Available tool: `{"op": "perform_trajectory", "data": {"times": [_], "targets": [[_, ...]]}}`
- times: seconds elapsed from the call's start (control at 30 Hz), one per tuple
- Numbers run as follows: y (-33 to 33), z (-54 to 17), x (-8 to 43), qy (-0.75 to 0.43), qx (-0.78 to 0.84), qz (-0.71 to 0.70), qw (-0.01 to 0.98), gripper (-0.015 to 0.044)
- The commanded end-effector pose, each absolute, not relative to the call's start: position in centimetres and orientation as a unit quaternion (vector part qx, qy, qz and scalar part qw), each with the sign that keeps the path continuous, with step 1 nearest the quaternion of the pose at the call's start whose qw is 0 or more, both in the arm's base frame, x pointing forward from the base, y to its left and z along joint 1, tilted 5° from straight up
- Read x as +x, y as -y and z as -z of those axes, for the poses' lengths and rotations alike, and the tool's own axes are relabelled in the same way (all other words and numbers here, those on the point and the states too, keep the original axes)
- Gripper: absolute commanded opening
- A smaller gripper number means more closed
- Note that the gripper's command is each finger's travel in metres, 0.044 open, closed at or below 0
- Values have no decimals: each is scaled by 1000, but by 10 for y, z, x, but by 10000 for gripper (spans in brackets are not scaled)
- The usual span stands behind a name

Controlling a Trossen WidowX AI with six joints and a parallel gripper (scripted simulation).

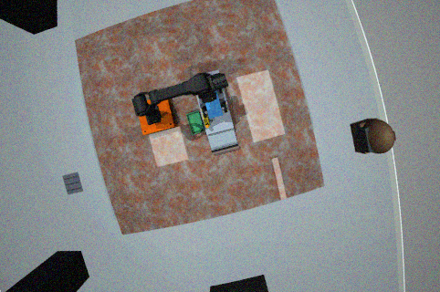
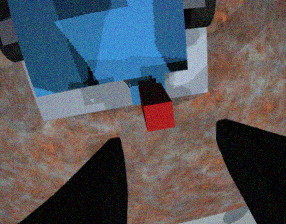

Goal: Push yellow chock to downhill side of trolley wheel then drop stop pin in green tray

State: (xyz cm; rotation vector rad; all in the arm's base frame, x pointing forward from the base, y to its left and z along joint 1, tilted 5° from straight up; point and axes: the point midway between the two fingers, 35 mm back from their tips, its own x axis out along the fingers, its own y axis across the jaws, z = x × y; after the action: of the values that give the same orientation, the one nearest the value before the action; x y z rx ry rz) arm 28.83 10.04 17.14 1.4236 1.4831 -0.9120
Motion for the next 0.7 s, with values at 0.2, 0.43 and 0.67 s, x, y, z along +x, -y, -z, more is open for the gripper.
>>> {"op": "perform_trajectory", "data": {"times": [0.2, 0.43, 0.67], "targets": [[-103, -167, 289, -596, 571, 358, 436, 190], [-107, -157, 289, -596, 571, 358, 436, 190], [-111, -148, 289, -596, 571, 358, 436, 190]]}}
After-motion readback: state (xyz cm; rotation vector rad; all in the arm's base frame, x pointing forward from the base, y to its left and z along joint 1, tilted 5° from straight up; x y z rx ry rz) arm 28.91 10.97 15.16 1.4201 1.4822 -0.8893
